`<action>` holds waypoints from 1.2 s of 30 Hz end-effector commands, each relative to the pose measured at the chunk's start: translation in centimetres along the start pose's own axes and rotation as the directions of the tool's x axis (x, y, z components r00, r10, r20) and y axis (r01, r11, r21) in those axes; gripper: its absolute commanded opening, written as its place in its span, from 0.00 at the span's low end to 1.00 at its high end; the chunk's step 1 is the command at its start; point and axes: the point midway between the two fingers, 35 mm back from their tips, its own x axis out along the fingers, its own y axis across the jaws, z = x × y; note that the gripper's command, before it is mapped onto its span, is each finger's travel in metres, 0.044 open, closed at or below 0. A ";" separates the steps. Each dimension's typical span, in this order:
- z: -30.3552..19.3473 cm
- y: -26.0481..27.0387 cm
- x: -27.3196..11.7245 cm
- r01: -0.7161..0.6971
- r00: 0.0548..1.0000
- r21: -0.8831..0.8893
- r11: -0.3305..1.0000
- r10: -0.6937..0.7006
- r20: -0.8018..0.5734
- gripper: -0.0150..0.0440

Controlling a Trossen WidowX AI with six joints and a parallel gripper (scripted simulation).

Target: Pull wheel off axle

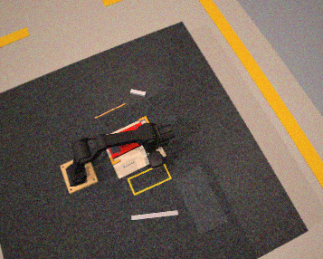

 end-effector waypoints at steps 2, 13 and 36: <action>-0.1 0.1 -0.8 0.000 1.000 0.000 1.000 0.000 0.008 0.25; -0.1 0.1 -1.2 0.001 1.000 0.000 1.000 -0.001 0.008 0.25; -0.1 0.1 -1.9 0.001 1.000 -0.001 1.000 -0.001 0.009 0.25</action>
